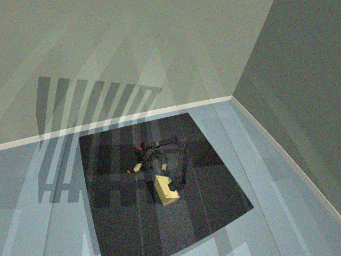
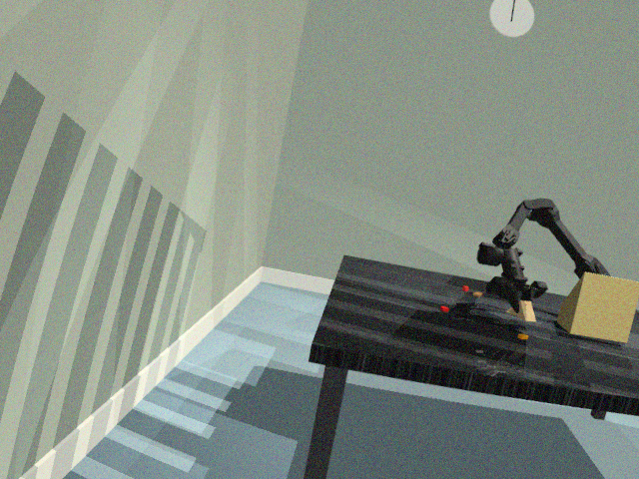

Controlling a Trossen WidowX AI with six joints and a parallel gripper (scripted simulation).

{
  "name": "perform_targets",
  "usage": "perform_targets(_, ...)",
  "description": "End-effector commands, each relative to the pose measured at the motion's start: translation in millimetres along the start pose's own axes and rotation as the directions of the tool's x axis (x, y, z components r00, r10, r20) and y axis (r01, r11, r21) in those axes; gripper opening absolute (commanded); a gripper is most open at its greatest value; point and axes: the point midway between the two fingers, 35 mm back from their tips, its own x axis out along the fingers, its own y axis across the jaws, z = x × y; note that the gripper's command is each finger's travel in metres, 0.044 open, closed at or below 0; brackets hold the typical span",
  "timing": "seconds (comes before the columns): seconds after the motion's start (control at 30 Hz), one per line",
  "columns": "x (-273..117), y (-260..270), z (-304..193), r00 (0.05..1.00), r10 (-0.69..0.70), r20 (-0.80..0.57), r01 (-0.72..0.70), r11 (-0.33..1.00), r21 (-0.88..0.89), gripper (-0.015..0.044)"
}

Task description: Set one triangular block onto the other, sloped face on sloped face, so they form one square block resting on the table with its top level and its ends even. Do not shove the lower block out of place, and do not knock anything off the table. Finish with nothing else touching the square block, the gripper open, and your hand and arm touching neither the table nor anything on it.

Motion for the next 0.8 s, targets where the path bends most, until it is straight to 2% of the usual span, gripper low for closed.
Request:
perform_targets(0.0,-16.6,2.8,-15.1,1.0,0.01,-0.008,-0.01,1.0,0.002,0.0)
perform_targets(0.23,-40.3,-0.5,-39.1,1.0,0.009,-0.009,-0.009,1.0,0.002,0.0)
perform_targets(0.43,-42.6,-1.0,-41.4,1.0,0.009,-0.009,-0.009,1.0,0.002,0.0)
perform_targets(0.77,-36.6,-2.9,-41.0,0.999,-0.011,0.053,0.026,0.959,-0.281,0.0)
